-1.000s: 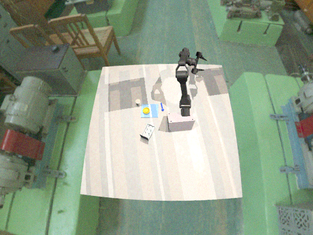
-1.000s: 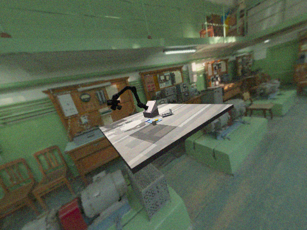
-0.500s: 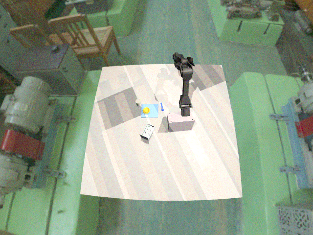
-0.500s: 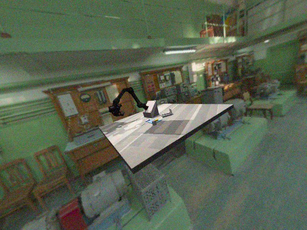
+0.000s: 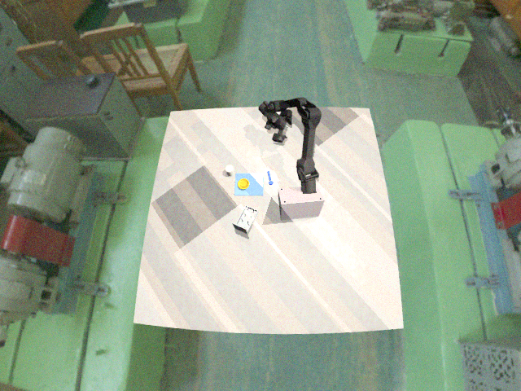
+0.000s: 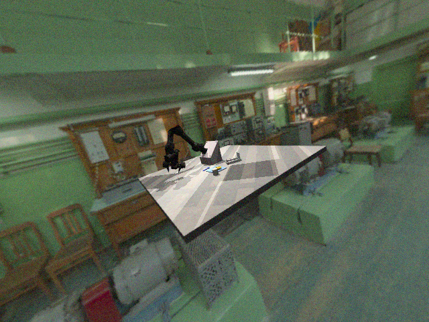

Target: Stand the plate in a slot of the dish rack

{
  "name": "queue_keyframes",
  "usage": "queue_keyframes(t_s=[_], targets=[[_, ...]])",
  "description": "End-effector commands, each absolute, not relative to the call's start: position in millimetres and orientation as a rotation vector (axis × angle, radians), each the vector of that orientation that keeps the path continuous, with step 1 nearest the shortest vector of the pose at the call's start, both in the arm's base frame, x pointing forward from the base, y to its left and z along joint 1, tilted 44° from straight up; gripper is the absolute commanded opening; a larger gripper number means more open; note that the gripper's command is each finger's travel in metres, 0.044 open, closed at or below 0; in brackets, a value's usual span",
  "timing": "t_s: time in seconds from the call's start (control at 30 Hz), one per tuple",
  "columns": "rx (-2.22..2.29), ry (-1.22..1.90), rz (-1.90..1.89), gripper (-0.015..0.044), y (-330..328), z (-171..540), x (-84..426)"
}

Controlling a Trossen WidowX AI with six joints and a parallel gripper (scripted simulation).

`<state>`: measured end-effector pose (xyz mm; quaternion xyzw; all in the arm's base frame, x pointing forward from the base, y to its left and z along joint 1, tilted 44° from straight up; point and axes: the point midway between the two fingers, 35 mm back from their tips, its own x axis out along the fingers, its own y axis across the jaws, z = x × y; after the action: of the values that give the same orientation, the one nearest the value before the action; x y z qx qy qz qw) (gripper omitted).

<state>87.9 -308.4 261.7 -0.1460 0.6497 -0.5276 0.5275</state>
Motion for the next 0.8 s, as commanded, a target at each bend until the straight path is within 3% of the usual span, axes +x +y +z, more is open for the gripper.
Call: queue_keyframes(t_s=[0.0, 0.3, 0.5, 0.77], targets=[[-0.377, 1.535, -1.151, 0.04, -302, 237, 130], [-0.439, 1.459, -0.907, 0.04, -252, 182, 234], [-0.5, 1.406, -0.767, 0.04, -184, 138, 298], [-0.6, 1.412, -0.584, 0.04, -84, 74, 328]])
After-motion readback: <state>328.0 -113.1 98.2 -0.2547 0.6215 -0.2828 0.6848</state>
